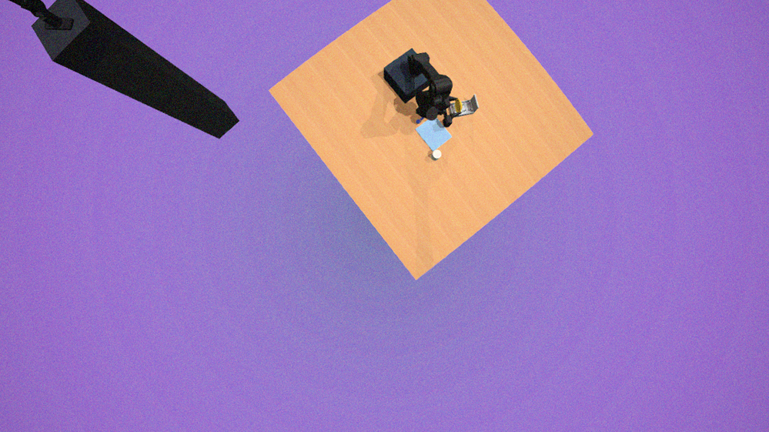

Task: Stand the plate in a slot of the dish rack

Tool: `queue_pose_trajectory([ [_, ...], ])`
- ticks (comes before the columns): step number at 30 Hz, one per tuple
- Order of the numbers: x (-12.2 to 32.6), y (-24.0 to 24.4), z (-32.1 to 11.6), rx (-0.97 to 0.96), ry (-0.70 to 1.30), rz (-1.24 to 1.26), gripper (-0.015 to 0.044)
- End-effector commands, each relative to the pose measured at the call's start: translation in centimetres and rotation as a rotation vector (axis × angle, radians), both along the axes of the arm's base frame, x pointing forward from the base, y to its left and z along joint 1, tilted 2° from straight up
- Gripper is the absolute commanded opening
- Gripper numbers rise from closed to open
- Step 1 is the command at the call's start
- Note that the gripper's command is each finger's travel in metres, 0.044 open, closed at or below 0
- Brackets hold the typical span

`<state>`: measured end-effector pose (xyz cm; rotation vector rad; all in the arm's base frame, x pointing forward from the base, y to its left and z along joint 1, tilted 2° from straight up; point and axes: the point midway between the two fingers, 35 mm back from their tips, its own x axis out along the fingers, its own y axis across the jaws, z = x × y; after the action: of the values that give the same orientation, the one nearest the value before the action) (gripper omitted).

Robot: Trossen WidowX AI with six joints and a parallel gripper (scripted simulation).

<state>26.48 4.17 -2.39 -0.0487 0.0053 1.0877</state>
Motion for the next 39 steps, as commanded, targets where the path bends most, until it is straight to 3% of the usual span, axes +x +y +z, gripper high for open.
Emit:
queue_pose_trajectory([
  [1,0.0,0.0,0.0,0.000,0.000,0.000,0.0262],
  [7,0.0,0.0,0.0,0.000,0.000,0.000,0.0400],
  [17,0.1,-0.1,0.7,0.001,-0.001,-0.001,0.0400],
  [29,0.6,-0.6,11.3,0.015,-0.024,-0.006,0.0400],
  [39,2.9,-1.6,11.4,0.036,0.050,-0.082,0.0400],
])
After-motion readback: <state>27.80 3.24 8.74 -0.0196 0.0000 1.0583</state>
